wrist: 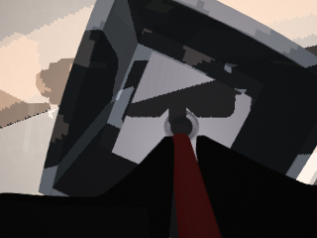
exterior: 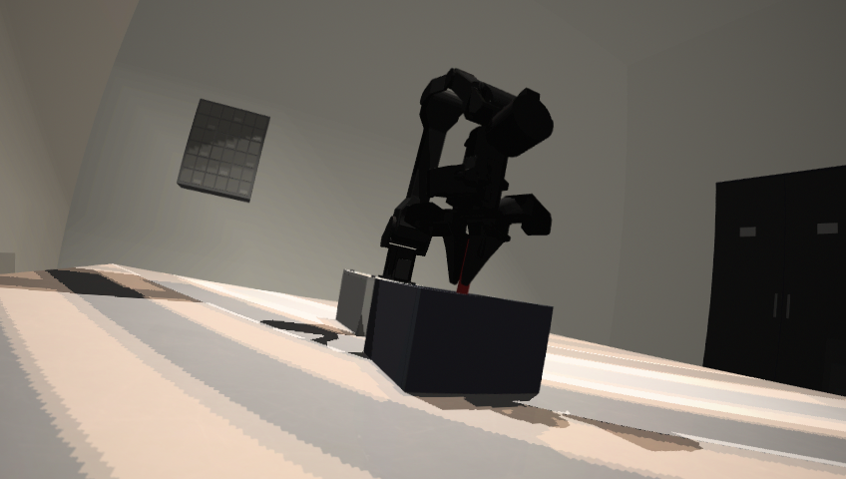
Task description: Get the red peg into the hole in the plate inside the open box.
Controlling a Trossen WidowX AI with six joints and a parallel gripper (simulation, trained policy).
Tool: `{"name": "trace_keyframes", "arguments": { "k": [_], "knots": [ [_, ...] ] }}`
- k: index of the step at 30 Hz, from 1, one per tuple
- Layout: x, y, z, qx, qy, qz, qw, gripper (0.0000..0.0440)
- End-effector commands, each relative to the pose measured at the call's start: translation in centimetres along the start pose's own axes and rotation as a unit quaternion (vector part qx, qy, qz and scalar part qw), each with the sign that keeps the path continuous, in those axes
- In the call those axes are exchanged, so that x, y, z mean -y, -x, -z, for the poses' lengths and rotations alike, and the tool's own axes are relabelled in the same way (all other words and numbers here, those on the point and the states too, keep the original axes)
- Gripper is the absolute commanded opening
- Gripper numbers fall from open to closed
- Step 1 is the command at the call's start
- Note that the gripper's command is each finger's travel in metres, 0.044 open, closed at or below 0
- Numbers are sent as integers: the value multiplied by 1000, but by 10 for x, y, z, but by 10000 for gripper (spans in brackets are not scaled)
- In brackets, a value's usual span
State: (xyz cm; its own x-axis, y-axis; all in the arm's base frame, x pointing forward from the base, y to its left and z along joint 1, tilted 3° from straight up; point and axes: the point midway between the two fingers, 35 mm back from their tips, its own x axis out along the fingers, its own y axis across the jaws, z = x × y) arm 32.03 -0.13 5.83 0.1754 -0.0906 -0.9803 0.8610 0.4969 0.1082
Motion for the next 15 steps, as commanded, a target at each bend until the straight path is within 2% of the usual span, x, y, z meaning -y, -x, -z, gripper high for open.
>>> {"name": "trace_keyframes", "arguments": {
  "k": [1, 3, 7, 10, 15],
  "knots": [
    [1, -13, -1, -10, 2, 8, 1000, 24],
    [2, -20, -1, -13, 5, 14, 1000, 58],
    [5, -30, -3, -19, 16, 25, 999, 156],
    [4, -35, -6, -21, 19, 33, 999, 176],
    [-5, -38, -19, -15, 17, 26, 999, 297]
  ]
}}
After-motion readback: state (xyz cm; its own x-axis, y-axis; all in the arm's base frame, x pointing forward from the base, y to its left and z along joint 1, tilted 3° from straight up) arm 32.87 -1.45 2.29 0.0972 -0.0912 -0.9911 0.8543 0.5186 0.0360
